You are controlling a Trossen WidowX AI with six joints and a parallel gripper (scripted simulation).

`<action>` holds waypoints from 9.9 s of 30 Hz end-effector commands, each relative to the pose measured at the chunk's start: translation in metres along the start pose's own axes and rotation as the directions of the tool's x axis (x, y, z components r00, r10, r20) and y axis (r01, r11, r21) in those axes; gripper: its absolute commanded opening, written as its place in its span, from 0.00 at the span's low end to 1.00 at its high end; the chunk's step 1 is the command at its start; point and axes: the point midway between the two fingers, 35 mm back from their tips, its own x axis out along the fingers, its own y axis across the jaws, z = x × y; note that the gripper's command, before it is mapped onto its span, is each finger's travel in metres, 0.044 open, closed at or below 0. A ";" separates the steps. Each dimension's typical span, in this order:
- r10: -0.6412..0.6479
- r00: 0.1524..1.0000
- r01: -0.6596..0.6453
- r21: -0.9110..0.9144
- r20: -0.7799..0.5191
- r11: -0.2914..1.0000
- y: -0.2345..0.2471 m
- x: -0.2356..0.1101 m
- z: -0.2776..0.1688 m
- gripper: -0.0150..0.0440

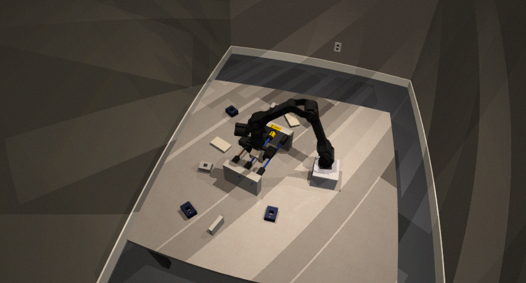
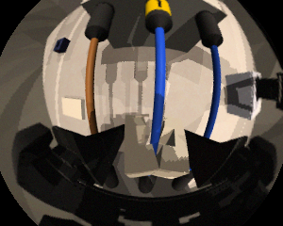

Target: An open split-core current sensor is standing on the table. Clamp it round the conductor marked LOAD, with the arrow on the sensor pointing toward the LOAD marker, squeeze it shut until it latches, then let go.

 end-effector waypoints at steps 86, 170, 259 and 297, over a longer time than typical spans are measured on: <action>0.384 0.923 -0.384 -0.003 -0.036 0.923 0.017 0.003 -0.012 1.00; 0.384 0.923 -0.384 -0.003 -0.036 0.923 0.017 0.003 -0.012 1.00; 0.384 0.923 -0.384 -0.003 -0.036 0.923 0.017 0.003 -0.012 1.00; 0.384 0.923 -0.384 -0.003 -0.036 0.923 0.017 0.003 -0.012 1.00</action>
